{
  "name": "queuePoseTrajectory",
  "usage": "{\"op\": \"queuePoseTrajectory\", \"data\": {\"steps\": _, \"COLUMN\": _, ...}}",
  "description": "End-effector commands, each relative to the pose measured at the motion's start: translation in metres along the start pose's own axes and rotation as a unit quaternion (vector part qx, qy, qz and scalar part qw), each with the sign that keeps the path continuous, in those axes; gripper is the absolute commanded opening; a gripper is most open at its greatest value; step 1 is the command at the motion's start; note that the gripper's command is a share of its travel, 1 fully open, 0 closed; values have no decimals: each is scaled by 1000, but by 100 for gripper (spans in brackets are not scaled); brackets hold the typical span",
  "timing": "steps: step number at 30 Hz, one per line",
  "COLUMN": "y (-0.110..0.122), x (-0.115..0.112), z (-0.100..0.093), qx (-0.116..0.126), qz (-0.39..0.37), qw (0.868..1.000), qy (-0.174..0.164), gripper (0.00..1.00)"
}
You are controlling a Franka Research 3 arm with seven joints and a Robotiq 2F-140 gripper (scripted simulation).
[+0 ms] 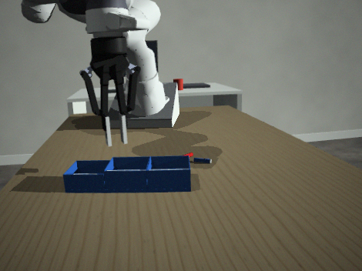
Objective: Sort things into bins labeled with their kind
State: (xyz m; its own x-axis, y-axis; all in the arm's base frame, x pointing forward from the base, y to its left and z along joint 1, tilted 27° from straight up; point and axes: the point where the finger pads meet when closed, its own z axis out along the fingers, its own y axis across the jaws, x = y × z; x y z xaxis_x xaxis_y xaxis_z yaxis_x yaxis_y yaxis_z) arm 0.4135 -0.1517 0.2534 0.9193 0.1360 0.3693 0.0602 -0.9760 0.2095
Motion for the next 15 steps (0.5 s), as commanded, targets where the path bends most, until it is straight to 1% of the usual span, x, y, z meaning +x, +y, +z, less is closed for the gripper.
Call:
{"op": "queuePoseTrajectory", "data": {"steps": 1, "y": -3, "x": 2, "z": -1, "qx": -2, "qz": 78, "qw": 997, "qy": 4, "gripper": 19}}
{"op": "queuePoseTrajectory", "data": {"steps": 13, "y": -4, "x": 2, "z": -1, "qx": -5, "qz": 167, "qw": 986, "qy": 8, "gripper": 19}}
{"op": "queuePoseTrajectory", "data": {"steps": 15, "y": -4, "x": 2, "z": -1, "qx": -5, "qz": 167, "qw": 986, "qy": 8, "gripper": 19}}
